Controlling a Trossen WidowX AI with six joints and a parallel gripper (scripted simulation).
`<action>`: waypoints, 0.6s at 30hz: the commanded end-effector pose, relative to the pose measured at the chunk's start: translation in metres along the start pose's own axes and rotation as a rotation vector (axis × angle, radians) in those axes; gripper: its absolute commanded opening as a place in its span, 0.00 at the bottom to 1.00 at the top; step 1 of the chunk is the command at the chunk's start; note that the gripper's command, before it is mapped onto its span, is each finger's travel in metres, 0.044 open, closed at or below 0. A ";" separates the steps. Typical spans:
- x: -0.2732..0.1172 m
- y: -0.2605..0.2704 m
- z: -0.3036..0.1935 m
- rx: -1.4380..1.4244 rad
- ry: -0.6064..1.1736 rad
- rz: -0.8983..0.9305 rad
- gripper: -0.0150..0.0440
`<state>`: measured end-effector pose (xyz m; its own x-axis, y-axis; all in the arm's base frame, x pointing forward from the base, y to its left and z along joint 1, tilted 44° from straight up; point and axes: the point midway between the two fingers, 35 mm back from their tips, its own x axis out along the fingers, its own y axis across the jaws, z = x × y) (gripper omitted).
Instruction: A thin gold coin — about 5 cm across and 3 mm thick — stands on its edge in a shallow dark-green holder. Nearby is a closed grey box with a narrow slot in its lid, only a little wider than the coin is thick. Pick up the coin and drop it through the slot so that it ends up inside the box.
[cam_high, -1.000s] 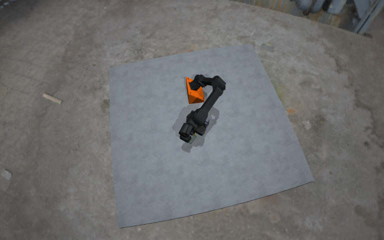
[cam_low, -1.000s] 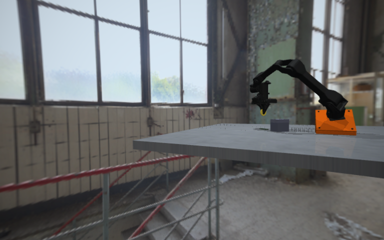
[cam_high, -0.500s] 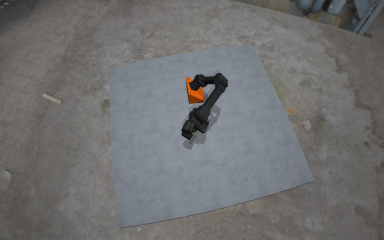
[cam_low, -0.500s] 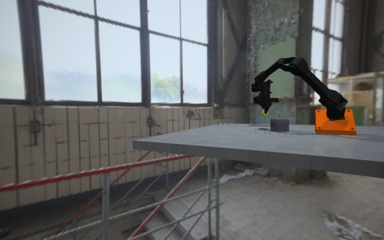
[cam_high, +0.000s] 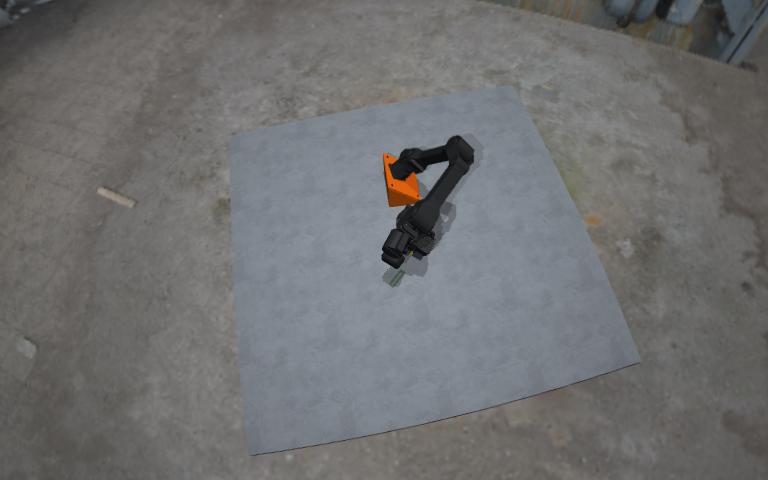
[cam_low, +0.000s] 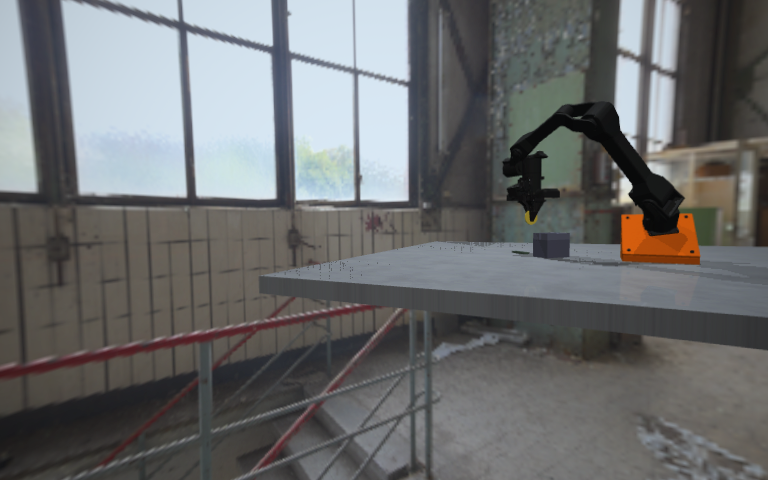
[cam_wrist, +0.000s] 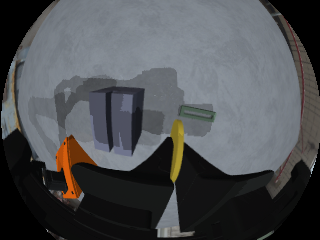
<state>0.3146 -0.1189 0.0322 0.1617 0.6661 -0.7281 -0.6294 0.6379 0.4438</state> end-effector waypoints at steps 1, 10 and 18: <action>0.000 0.012 -0.001 0.002 -0.002 0.000 0.25; 0.001 0.035 -0.004 -0.003 -0.002 0.001 0.25; 0.003 0.056 -0.009 -0.007 -0.001 0.001 0.25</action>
<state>0.2809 -0.0911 0.0476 0.1597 0.6653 -0.7293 -0.6352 0.6348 0.4400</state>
